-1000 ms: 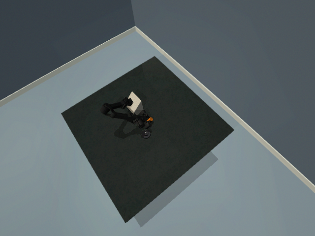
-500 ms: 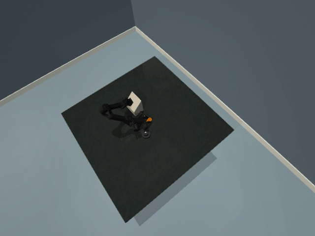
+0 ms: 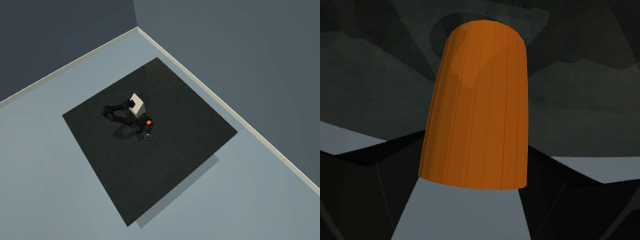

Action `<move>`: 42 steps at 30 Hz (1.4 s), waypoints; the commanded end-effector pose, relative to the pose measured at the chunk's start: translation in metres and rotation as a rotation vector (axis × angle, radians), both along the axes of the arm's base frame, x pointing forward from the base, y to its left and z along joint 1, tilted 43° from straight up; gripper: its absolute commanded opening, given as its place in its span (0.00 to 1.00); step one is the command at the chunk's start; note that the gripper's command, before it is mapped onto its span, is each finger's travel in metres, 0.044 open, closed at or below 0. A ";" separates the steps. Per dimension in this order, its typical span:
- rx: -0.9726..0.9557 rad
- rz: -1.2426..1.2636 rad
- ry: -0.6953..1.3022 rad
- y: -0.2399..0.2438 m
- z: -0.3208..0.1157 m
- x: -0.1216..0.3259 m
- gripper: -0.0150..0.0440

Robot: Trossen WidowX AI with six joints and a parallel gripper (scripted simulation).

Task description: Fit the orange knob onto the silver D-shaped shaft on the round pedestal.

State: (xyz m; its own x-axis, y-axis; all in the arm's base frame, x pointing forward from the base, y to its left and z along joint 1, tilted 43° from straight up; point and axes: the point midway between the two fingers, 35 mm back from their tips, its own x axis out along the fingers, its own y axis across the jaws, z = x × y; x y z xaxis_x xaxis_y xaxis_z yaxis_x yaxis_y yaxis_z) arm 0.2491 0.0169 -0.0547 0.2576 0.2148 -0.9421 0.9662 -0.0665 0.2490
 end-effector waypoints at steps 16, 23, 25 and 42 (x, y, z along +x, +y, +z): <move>0.004 0.003 0.000 0.001 0.000 0.000 0.69; 0.004 0.003 0.000 0.001 0.000 0.000 1.00; 0.004 0.003 0.000 0.001 0.000 0.000 1.00; -0.079 -0.014 0.065 0.057 0.054 -0.016 1.00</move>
State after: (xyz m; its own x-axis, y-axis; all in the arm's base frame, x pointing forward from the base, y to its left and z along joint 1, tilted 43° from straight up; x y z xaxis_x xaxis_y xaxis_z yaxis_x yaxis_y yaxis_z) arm 0.2354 0.0687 -0.0006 0.2328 0.1882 -0.9542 0.9724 -0.0633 0.2247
